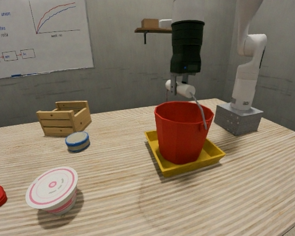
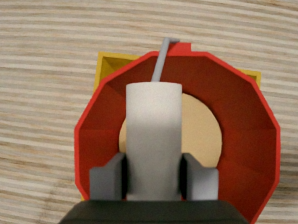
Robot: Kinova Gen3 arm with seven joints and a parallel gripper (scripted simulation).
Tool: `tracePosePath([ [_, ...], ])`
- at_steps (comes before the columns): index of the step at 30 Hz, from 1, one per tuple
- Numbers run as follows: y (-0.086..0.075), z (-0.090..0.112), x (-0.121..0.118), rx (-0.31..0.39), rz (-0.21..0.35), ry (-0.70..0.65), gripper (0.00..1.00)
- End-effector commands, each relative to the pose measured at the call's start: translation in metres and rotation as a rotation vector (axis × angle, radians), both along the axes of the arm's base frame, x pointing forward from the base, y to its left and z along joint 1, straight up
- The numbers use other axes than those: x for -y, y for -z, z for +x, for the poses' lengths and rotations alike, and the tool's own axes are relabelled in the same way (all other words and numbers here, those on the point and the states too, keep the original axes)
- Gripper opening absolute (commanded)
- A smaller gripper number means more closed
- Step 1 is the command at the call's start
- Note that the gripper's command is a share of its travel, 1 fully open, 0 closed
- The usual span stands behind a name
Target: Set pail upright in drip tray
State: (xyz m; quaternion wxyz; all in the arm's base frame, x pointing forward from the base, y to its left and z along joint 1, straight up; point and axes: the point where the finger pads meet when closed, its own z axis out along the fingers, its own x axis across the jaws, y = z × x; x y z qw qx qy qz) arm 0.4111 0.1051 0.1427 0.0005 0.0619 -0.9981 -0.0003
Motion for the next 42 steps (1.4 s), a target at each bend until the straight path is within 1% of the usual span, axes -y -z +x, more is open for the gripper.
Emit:
tracePosePath([
  [1, -0.0007, 0.0005, -0.0002, 0.002, 0.001, 0.0, 0.0],
  [17, -0.0007, 0.0005, -0.0002, 0.002, 0.001, 0.0, 0.0],
  [18, -0.0007, 0.0005, -0.0002, 0.002, 0.001, 0.0, 1.0],
  [42, -0.0007, 0.0005, -0.0002, 0.002, 0.001, 0.0, 1.0],
])
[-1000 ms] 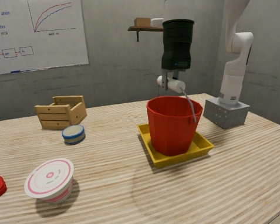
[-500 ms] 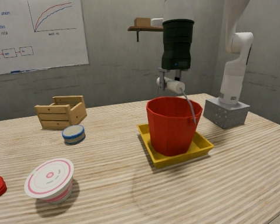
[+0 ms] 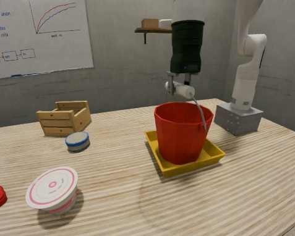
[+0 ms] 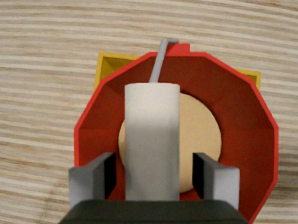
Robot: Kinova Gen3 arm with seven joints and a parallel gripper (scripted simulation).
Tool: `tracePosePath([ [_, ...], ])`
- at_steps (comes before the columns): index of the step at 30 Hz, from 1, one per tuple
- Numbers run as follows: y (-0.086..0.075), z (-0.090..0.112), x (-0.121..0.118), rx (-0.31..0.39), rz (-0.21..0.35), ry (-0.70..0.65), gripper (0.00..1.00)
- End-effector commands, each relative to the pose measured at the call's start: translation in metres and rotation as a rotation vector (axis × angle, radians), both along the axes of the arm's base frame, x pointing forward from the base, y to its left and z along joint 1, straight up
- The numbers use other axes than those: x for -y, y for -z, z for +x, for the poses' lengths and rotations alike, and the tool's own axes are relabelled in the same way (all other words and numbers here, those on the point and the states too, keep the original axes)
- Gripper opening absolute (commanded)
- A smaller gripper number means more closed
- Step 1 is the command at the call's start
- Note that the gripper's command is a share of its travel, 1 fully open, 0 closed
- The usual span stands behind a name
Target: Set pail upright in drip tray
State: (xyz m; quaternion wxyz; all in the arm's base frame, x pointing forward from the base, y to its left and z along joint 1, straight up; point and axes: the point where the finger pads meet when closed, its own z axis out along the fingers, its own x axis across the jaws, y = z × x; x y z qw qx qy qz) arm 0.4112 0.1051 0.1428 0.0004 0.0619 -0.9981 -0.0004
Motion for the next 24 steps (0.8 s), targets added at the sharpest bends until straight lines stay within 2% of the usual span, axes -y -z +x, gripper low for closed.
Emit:
tracePosePath([
  [1, -0.0006, 0.0004, -0.0001, 0.002, 0.001, 0.0, 1.0],
  [16, -0.001, 0.0004, -0.0001, 0.002, 0.001, 0.0, 1.0],
  [24, -0.0064, 0.0004, -0.0001, 0.002, 0.001, 0.0, 1.0],
])
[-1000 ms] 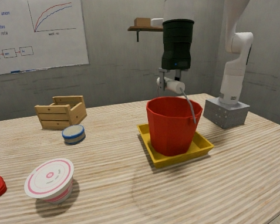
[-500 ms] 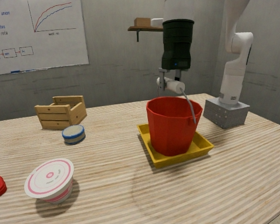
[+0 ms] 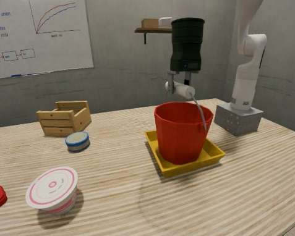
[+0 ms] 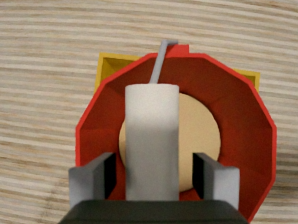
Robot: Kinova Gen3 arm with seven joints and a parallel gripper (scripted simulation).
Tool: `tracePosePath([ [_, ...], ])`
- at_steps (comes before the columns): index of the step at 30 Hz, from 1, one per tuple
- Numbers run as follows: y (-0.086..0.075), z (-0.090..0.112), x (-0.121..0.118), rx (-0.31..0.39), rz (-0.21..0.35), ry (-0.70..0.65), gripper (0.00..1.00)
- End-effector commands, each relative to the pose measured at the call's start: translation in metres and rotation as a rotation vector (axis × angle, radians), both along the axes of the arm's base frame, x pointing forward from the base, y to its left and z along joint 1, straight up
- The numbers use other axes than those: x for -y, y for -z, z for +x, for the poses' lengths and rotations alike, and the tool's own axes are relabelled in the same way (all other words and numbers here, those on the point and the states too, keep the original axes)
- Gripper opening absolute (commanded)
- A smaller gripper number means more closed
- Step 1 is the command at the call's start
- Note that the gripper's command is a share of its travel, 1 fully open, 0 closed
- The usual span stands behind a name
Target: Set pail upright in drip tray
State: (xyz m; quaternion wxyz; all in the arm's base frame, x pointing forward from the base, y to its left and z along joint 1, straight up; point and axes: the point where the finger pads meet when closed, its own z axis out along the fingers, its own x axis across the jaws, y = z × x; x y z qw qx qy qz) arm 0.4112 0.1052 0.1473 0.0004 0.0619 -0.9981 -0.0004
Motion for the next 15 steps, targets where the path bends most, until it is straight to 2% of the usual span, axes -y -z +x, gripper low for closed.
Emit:
tracePosePath([
  [1, -0.003, 0.0, 0.0, 0.002, 0.0, 0.0, 1.0],
  [9, -0.013, 0.0, 0.0, 0.002, 0.0, 0.0, 1.0],
  [15, -0.026, 0.0, 0.0, 0.002, 0.0, 0.0, 1.0],
])
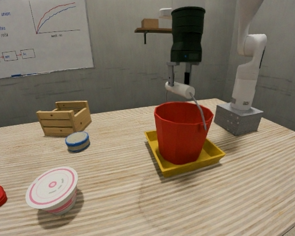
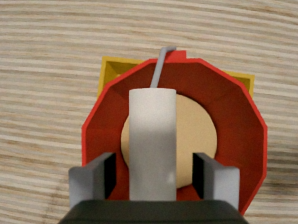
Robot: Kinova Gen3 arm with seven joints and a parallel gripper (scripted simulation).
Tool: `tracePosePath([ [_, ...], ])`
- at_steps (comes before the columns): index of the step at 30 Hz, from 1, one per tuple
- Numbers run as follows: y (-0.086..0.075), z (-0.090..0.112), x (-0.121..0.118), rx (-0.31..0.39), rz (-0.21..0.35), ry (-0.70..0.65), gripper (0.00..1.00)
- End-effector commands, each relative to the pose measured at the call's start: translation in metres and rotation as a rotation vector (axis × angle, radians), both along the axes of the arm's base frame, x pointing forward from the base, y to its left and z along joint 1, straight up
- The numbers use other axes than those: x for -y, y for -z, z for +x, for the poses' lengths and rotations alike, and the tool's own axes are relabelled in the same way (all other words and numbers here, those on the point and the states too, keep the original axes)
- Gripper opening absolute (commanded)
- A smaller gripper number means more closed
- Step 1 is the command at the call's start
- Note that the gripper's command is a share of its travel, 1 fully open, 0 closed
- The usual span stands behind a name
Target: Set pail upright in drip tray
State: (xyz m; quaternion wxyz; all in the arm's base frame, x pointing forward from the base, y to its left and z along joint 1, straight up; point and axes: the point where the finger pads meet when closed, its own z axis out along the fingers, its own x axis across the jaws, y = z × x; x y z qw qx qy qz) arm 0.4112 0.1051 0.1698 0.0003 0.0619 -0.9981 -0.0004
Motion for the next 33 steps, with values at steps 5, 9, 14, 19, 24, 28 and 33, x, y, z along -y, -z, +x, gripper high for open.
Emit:
tracePosePath([
  [5, -0.016, 0.0, 0.0, 0.001, 0.001, 0.0, 1.0],
  [9, -0.026, 0.0, 0.0, 0.001, 0.001, 0.0, 1.0],
  [14, -0.033, 0.0, 0.0, 0.001, 0.001, 0.0, 1.0],
  [19, -0.042, 0.0, 0.0, 0.001, 0.001, 0.0, 1.0],
  [24, -0.049, 0.0, 0.0, 0.001, 0.001, 0.0, 1.0],
  [28, -0.051, 0.0, 0.0, 0.001, 0.001, 0.0, 1.0],
  [33, -0.053, 0.0, 0.0, 0.001, 0.001, 0.0, 1.0],
])
